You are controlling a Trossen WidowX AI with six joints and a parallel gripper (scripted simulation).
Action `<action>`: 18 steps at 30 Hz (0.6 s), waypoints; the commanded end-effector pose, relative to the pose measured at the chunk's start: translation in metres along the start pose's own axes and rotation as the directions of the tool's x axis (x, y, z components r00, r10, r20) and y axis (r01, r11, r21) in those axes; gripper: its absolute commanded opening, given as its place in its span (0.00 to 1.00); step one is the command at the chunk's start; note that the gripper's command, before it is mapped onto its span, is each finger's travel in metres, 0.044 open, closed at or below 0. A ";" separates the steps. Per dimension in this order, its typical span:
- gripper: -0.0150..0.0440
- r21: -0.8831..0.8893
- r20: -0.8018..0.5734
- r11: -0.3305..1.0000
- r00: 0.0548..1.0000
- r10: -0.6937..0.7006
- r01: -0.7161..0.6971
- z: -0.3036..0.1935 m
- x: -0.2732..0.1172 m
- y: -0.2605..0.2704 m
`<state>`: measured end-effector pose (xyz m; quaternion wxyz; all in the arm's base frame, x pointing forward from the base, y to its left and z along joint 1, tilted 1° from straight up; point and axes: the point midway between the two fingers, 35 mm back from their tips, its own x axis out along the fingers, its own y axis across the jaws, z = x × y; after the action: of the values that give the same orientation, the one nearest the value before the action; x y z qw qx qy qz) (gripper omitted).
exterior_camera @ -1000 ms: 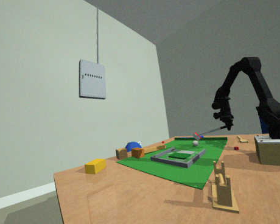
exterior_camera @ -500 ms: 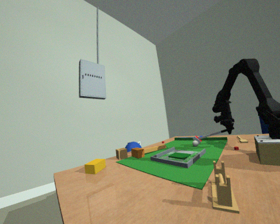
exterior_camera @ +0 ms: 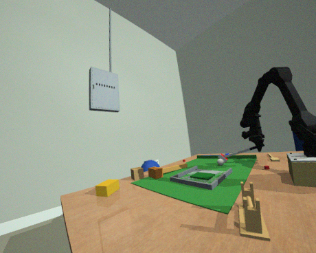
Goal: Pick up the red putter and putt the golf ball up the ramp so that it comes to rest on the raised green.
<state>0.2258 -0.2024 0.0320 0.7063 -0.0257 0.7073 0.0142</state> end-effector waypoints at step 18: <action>0.25 0.004 0.007 1.000 1.000 -0.009 0.009 0.005 0.000 -0.004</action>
<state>0.2275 -0.2248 0.0314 0.7085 -0.0258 0.7052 0.0064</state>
